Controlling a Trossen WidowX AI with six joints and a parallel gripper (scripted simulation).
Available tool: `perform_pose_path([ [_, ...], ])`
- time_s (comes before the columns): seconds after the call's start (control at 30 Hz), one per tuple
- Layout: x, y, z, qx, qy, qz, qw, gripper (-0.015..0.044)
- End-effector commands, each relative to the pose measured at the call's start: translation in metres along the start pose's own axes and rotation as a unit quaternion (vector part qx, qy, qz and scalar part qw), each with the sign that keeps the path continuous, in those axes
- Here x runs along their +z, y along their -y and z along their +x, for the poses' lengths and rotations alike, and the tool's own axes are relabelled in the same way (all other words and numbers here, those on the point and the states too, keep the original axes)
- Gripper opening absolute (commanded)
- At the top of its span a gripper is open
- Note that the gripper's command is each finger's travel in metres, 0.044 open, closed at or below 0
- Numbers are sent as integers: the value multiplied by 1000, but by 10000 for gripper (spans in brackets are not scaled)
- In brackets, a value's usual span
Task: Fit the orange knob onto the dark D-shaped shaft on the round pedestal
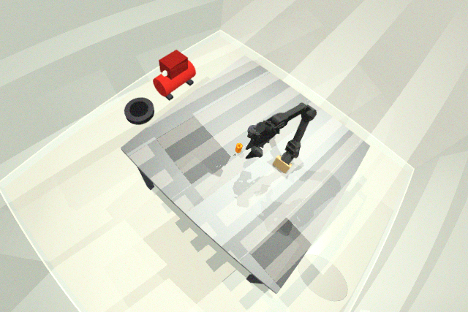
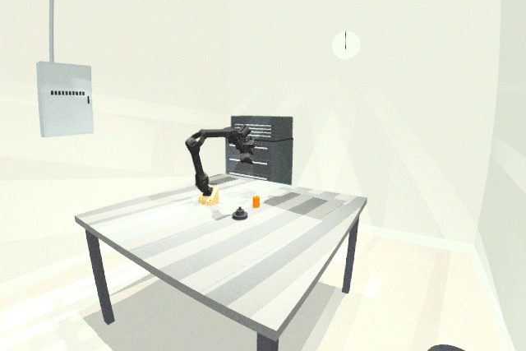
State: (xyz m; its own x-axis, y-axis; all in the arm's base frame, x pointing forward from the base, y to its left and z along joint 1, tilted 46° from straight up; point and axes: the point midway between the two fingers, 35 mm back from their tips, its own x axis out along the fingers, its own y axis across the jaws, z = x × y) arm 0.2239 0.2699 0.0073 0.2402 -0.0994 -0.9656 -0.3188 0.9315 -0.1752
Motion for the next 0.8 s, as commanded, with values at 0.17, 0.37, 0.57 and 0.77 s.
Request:
perform_pose_path([
  [0.17, 17, 149, 46, -250, -158, 125, 947, 440],
  [0.37, 14, 190, 51, -307, -205, 143, 918, 440],
  [0.57, 13, 191, 52, -307, -205, 143, 918, 440],
  [0.77, -2, 208, 76, -308, -205, 143, 918, 440],
])
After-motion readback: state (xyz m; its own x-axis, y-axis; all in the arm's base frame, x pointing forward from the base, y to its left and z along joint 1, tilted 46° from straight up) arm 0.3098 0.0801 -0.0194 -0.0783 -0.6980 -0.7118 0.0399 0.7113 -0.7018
